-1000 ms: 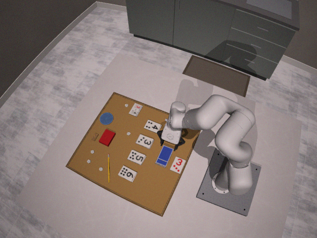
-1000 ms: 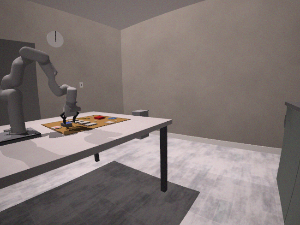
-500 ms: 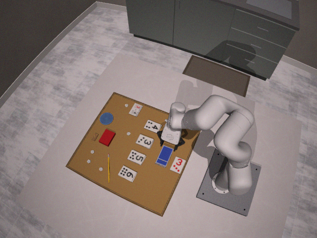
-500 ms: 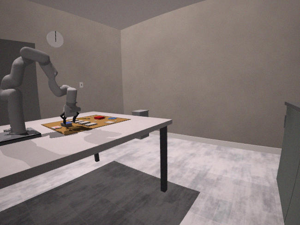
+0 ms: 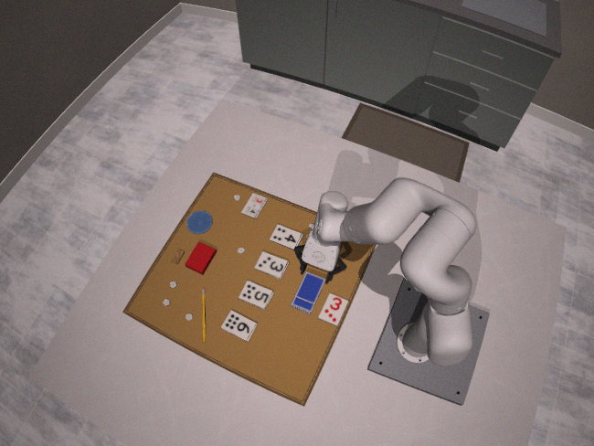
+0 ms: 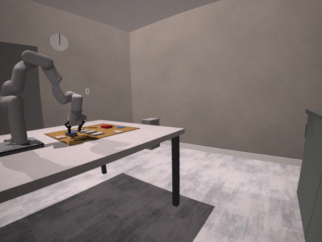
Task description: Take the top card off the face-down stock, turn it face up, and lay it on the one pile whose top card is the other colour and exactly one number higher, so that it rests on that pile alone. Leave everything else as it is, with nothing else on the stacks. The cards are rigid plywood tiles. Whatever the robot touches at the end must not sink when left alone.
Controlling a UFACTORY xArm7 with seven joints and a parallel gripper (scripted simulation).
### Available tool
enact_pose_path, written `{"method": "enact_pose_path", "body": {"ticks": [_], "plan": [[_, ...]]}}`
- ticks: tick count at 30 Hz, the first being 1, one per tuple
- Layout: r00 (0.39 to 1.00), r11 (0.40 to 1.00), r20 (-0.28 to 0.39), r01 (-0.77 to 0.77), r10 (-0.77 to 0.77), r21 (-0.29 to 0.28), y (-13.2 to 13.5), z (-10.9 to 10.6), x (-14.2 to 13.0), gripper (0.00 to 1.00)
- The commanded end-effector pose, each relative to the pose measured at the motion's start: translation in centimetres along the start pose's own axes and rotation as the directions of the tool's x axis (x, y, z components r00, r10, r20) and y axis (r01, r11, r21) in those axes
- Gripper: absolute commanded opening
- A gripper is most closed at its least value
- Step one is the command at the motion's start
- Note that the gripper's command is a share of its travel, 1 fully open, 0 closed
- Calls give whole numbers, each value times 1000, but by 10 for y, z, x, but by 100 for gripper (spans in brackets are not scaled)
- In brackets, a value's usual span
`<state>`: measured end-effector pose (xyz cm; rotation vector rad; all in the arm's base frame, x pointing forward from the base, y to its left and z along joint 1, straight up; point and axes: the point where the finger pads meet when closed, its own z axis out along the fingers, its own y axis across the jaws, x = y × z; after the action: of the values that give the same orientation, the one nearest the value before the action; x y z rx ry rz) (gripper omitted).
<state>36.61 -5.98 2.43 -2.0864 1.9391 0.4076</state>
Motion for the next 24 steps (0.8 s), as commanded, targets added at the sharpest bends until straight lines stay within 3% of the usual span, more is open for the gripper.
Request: {"method": "enact_pose_path", "body": {"ticks": [1,24], "plan": [[1000,1000,-1,1,-1,3,-1,-1,0,87],[1000,1000,-1,1,-1,3,-1,3,2,87]]}}
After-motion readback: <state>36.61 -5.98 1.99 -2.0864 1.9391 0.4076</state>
